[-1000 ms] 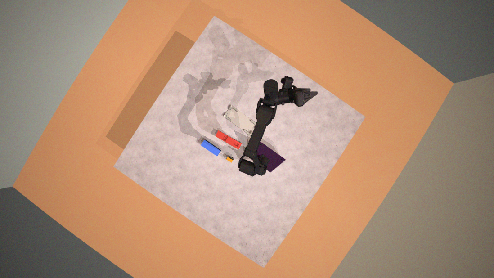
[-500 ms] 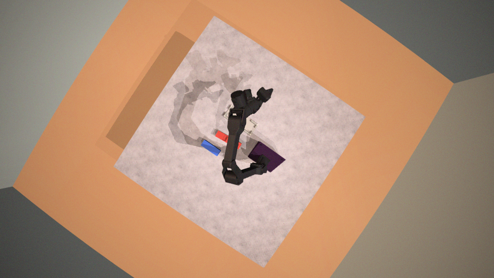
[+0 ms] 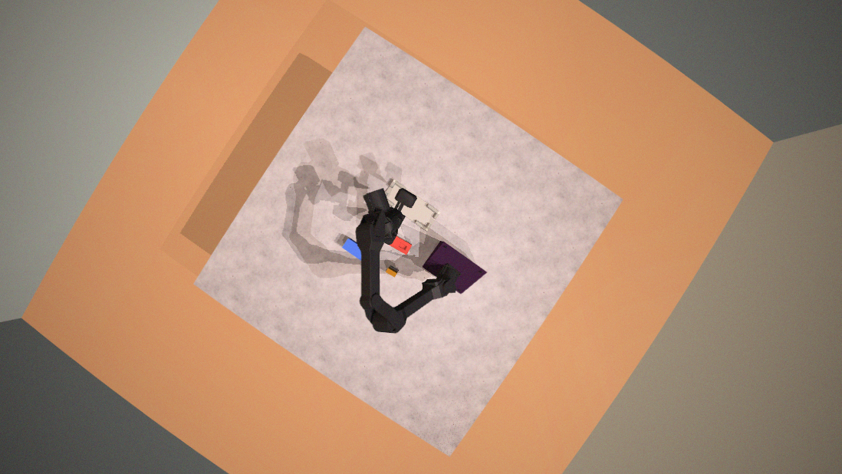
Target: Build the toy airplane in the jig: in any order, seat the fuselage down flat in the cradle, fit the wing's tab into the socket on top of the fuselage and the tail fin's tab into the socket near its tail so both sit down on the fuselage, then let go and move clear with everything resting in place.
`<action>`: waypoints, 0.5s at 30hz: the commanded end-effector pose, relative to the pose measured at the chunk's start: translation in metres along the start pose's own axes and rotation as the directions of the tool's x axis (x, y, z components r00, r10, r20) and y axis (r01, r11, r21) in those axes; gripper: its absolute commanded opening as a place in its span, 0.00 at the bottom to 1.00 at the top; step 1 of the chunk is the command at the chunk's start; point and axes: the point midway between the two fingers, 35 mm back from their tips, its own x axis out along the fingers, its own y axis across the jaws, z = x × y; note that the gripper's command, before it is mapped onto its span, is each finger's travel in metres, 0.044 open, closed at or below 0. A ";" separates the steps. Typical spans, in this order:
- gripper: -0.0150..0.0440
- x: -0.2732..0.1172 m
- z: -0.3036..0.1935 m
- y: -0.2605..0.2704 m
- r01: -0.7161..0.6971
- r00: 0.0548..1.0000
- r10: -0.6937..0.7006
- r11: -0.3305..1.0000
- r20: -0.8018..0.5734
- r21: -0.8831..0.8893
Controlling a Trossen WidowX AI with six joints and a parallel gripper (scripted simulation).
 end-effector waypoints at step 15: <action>1.00 0.012 0.004 0.109 -0.339 0.940 0.339 0.941 0.035 -0.021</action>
